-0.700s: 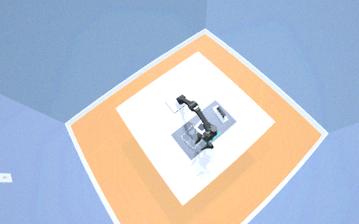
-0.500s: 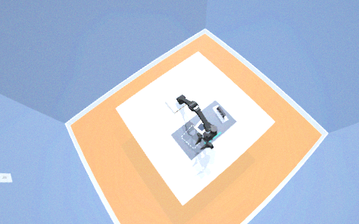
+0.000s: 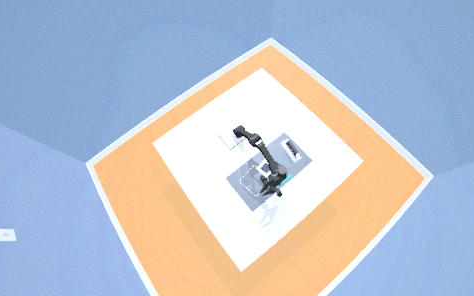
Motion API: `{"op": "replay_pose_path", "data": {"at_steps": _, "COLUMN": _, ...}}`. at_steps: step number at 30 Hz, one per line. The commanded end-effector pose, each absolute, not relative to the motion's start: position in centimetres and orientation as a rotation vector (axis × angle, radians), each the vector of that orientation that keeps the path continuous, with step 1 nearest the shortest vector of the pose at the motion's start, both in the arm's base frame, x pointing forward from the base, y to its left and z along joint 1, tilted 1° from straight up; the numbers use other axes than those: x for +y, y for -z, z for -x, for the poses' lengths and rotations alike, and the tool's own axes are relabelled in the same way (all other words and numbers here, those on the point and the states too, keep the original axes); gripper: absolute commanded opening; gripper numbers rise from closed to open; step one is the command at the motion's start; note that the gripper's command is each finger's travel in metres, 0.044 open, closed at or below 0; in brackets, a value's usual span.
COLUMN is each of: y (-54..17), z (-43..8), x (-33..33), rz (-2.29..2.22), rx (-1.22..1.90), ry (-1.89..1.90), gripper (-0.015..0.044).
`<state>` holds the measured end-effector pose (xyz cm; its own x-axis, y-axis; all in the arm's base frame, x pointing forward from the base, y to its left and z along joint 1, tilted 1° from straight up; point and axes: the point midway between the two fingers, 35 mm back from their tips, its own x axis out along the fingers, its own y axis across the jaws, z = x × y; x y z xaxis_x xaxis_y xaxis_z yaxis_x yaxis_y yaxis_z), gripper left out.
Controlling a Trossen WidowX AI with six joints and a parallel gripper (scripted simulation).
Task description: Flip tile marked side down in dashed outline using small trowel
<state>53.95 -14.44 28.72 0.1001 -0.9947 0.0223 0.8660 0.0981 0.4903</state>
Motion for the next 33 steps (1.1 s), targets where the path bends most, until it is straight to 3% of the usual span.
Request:
{"op": "replay_pose_path", "data": {"at_steps": 1, "y": -28.72, "z": -53.95, "x": -14.44, "rz": -0.400, "rx": -0.394, "ry": 1.430, "gripper": 0.0074}}
{"op": "replay_pose_path", "data": {"at_steps": 4, "y": -28.72, "z": -53.95, "x": -14.44, "rz": -0.400, "rx": -0.394, "ry": 1.430, "gripper": 0.0000}}
{"op": "replay_pose_path", "data": {"at_steps": 18, "y": -28.72, "z": -53.95, "x": -14.44, "rz": -0.400, "rx": -0.394, "ry": 1.430, "gripper": 0.0000}}
{"op": "replay_pose_path", "data": {"at_steps": 22, "y": -28.72, "z": -53.95, "x": -14.44, "rz": -0.400, "rx": -0.394, "ry": 1.430, "gripper": 0.0100}}
{"op": "replay_pose_path", "data": {"at_steps": 33, "y": -28.72, "z": -53.95, "x": -14.44, "rz": -0.400, "rx": -0.394, "ry": 1.430, "gripper": 0.0100}}
